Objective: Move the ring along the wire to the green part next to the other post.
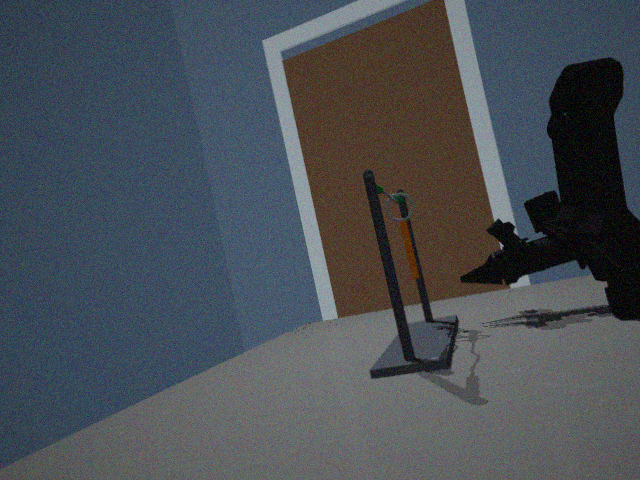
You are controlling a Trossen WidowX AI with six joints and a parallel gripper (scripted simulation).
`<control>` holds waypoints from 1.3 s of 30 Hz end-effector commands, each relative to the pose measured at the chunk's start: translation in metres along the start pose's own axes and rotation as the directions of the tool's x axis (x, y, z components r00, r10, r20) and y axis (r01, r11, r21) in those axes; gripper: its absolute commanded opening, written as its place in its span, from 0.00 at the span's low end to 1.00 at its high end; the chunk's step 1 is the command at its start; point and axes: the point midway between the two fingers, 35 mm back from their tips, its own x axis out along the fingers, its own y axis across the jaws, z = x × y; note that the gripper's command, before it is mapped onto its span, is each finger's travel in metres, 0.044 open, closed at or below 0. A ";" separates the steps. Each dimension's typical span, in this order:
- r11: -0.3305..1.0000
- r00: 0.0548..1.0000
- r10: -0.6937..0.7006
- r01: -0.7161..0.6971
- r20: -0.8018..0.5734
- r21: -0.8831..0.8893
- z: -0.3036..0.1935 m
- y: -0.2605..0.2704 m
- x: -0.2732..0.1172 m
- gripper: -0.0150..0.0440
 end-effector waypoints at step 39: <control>0.999 0.991 0.021 -0.016 0.133 -0.041 0.045 0.002 0.069 0.53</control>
